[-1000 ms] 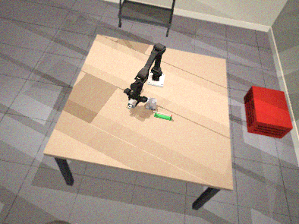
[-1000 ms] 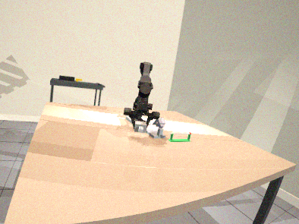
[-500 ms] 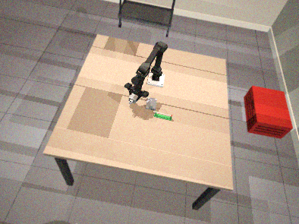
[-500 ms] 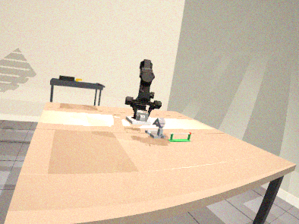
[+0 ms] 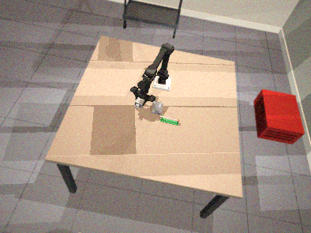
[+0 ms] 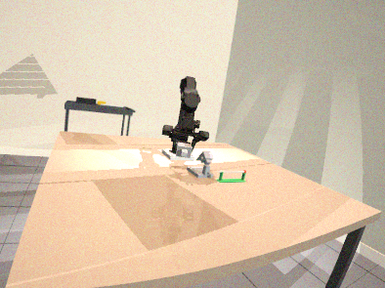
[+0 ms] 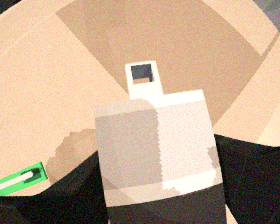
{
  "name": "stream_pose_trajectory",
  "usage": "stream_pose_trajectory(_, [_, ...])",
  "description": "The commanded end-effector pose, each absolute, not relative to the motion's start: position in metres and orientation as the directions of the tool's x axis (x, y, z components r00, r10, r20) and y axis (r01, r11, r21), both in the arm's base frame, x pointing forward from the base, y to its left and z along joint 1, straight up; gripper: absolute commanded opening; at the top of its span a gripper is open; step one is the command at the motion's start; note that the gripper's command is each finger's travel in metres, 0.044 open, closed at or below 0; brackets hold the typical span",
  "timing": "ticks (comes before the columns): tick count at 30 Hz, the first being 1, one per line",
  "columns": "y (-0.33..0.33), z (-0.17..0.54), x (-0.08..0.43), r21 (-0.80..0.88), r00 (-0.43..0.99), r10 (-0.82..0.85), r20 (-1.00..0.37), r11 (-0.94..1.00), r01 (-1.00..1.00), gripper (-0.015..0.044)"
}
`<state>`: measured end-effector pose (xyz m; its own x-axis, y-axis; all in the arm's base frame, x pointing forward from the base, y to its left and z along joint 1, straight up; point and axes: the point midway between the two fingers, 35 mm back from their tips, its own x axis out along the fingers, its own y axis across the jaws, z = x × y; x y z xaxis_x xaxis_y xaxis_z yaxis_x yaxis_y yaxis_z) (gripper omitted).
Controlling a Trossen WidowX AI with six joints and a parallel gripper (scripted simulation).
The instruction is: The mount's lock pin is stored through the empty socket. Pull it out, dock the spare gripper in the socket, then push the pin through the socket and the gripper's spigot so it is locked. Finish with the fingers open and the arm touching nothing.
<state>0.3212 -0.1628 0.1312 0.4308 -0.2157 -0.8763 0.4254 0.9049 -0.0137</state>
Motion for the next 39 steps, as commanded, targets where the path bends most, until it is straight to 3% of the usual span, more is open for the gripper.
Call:
stream_pose_trajectory(1, [-0.154,0.127,0.32,-0.034,0.404,-0.217,-0.889,0.909,0.415,0.0])
stream_pose_trajectory(21, [-0.109,0.106,0.294,-0.214,0.203,-0.283,-0.937,0.928,0.306,0.0])
stream_pose_trajectory(39, [-0.075,0.101,0.261,-0.425,0.051,-0.432,-0.9,0.899,0.104,0.0])
